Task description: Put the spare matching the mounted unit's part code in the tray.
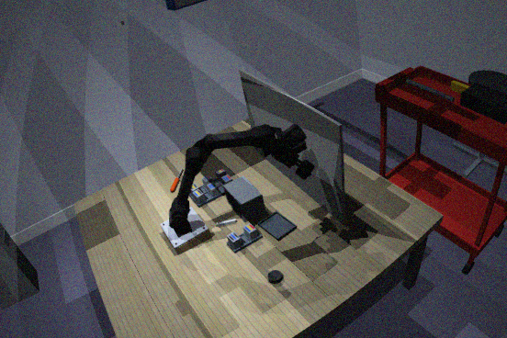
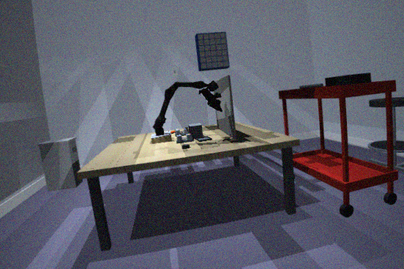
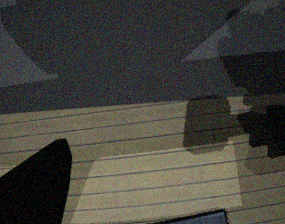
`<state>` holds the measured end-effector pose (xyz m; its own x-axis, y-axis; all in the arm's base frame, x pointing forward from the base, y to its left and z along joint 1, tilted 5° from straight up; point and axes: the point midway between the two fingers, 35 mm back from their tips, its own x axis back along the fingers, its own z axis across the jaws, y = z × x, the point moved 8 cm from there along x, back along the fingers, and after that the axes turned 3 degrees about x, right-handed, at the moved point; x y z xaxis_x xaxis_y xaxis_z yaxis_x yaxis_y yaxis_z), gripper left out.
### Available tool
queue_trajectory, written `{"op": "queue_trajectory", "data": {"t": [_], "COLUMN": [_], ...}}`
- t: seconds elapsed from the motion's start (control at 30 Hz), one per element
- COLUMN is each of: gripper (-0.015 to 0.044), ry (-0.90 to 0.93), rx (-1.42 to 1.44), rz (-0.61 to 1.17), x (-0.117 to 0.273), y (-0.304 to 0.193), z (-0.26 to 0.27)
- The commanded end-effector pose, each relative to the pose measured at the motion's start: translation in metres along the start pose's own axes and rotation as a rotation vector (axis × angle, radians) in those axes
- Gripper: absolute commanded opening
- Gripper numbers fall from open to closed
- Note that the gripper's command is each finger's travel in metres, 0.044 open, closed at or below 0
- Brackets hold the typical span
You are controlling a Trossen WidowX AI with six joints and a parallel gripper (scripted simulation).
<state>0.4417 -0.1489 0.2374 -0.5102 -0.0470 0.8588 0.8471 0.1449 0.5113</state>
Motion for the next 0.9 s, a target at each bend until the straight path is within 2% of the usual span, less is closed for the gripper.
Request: {"op": "queue_trajectory", "data": {"t": [0.0,0.33,0.87], "gripper": [0.044,0.044,0.044], "ry": [0.037,-0.035,-0.041], "rx": [-0.06,-0.079,-0.077], "rz": [0.198,0.559,0.572], "x": [0.0,0.023,0.024], "y": [0.004,-0.012,-0.013], "z": [0.068,0.182,0.186]}}
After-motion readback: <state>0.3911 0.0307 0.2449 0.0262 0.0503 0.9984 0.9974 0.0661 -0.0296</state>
